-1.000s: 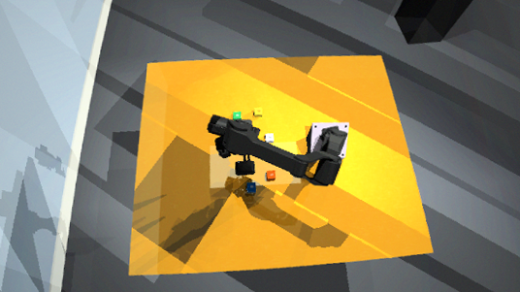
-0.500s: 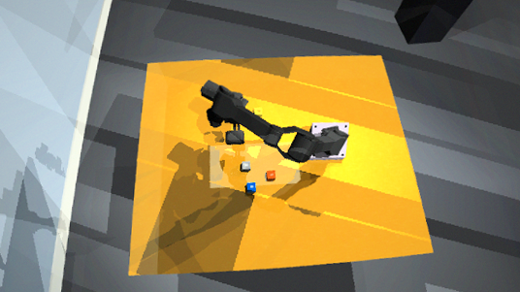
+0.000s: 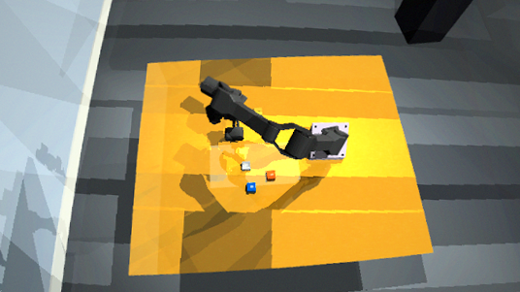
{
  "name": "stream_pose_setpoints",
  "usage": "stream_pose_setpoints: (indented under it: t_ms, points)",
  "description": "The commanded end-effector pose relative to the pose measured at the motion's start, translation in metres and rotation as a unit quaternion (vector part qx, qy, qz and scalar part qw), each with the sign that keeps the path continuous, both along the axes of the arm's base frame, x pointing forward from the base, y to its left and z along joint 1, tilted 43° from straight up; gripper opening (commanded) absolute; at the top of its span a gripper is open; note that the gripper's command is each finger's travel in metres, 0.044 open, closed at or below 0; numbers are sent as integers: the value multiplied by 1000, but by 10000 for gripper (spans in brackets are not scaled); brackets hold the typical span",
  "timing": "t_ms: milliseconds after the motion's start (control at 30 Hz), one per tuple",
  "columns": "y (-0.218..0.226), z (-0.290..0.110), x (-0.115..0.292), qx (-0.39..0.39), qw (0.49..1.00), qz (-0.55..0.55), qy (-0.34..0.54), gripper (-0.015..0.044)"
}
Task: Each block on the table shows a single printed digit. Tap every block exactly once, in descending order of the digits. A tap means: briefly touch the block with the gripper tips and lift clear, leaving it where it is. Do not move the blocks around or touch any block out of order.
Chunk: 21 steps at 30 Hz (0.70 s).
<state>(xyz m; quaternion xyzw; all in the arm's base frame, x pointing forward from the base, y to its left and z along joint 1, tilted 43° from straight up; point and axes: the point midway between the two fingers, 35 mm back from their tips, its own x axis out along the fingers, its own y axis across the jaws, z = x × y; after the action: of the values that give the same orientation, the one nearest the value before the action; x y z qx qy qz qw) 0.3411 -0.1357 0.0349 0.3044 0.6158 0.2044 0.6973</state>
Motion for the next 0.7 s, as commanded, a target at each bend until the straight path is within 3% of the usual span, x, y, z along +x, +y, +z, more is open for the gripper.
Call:
stream_pose_setpoints:
  t_ms: [0,200,400,667]
  points:
    - [0,-1,0,0,1000,2,0,400]
    - [-8,-7,0,-1,1000,2,0,400]
    - [-69,-62,-11,-4,1000,2,0,400]
    - [-71,-64,-11,-4,1000,2,0,400]
